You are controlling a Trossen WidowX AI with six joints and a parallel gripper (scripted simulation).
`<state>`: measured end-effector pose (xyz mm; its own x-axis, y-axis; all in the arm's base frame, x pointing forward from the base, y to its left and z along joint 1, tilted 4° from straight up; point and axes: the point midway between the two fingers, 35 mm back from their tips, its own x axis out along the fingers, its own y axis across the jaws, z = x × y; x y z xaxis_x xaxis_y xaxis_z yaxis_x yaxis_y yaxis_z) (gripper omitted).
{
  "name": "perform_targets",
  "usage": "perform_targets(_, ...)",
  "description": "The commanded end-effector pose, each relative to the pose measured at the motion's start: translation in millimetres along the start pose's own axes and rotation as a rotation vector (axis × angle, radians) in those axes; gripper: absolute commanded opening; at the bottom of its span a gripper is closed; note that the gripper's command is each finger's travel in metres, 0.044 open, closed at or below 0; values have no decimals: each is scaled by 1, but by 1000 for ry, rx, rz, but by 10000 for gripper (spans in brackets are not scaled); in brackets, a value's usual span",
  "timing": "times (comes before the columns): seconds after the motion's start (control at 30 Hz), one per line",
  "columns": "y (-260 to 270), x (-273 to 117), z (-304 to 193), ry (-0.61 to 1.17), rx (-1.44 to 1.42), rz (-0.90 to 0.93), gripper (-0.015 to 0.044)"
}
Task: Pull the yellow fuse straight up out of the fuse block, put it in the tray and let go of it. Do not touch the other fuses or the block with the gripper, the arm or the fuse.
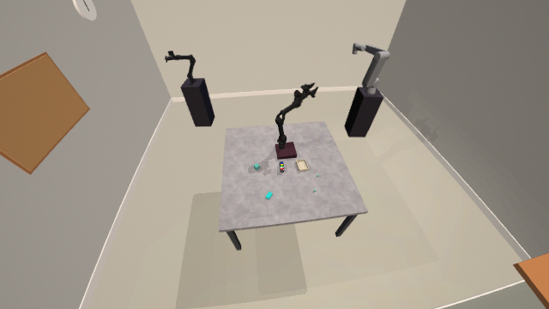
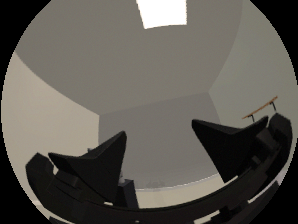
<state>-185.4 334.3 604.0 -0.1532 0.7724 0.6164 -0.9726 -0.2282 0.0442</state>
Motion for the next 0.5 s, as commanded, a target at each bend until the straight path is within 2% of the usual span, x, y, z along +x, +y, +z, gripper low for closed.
perform_targets(0.0,-1,0,-1,2,-4,-1,374)
perform_targets(0.13,-21,3,-22,59,-90,-30,269)
perform_targets(0.3,-79,3,-72,211,-284,-104,137)
perform_targets(0.37,-104,0,-72,220,-369,-155,85)
perform_targets(0.47,-144,-6,-96,325,-500,-202,72)
